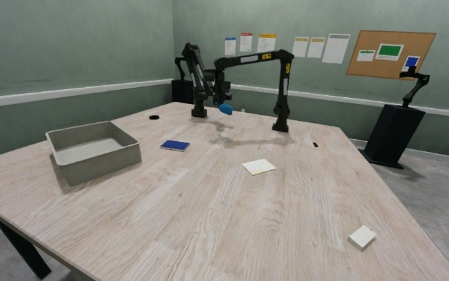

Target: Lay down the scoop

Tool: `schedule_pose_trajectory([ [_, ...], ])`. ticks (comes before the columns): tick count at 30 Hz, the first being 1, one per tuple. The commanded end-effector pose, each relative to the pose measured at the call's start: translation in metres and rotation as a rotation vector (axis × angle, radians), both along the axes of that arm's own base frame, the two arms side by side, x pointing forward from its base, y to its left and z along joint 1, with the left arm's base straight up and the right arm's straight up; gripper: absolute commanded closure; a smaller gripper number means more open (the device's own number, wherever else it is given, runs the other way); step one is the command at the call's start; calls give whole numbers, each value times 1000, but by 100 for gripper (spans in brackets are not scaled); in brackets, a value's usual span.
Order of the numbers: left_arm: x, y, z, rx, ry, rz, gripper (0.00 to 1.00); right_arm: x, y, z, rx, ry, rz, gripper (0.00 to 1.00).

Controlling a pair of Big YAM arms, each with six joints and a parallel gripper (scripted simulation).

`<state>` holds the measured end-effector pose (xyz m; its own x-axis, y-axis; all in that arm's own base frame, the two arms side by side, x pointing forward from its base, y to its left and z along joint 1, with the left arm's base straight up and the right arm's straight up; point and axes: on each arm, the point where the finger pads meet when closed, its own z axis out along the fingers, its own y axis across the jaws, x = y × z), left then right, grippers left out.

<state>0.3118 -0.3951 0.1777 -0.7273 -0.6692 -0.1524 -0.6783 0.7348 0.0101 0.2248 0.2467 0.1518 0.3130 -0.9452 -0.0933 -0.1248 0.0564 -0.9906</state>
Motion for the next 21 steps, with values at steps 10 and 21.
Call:
schedule_pose_trajectory([
  [10, 5, -6, 14, -26, -19, 15, 87, 0, 1, -2, -57, -115, -11, 51],
  [21, 5, -6, 14, -26, -19, 15, 87, 11, 10, 11, -23, -111, -21, 51],
])
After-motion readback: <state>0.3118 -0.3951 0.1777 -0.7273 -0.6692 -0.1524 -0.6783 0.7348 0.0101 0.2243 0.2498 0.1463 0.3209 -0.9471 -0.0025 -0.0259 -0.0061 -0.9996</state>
